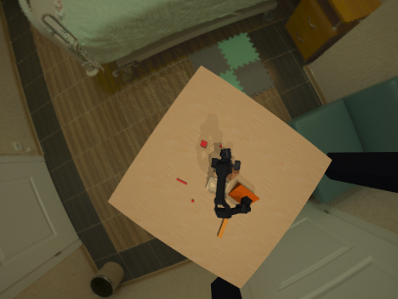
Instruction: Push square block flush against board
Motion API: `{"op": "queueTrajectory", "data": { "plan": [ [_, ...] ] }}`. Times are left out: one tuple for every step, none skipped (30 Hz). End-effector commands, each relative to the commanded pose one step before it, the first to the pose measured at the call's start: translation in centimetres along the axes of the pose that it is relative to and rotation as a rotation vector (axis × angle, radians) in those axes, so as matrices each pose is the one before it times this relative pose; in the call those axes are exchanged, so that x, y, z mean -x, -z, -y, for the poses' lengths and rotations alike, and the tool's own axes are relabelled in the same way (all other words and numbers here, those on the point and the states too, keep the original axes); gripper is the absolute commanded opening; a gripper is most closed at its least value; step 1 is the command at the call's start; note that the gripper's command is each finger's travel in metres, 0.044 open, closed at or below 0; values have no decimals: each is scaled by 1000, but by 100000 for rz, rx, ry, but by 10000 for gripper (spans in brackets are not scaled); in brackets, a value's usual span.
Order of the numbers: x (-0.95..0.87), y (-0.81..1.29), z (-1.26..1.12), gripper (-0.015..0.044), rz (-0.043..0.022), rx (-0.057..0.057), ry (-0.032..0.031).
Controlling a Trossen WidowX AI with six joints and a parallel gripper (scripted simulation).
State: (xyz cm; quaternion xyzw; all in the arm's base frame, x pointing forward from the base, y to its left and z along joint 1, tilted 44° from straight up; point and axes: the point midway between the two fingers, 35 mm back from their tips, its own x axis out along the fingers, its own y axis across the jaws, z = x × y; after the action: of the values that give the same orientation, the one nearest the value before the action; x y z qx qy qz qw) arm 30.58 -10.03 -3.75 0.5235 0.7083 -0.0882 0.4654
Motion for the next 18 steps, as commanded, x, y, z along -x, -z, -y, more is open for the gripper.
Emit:
{"op": "queueTrajectory", "data": {
  "plan": [
    [-338, -555, 1745, 0, -959, -13865, 399],
    [-24, -193, 350, 0, -77, -3409, -46],
    [-25, -200, 345, 0, -84, -3407, -47],
    [-27, -207, 339, 0, -91, -3405, -47],
    [-29, -214, 333, 0, -99, -3402, -47],
    [-30, -220, 328, 0, -106, -3400, -46],
    [-32, -226, 321, 0, -114, -3397, -45],
    [-34, -233, 315, 0, -121, -3395, -44],
    [-36, -239, 309, 0, -129, -3392, -43],
    [-37, -244, 303, 0, -136, -3390, -41],
    [-39, -250, 296, 0, -143, -3386, -38],
    [-41, -256, 290, 0, -151, -3388, -36],
    [-43, -261, 283, 0, -158, -3386, -33],
    [-44, -266, 276, 0, -165, -3383, -30],
    [-46, -271, 269, 0, -173, -3380, -26],
    [-48, -276, 262, 0, -180, -3377, -22],
    [-50, -280, 255, 0, -186, -3370, -18],
    [-41, -231, 200, 0, -156, -2728, -11]
  ]
}}
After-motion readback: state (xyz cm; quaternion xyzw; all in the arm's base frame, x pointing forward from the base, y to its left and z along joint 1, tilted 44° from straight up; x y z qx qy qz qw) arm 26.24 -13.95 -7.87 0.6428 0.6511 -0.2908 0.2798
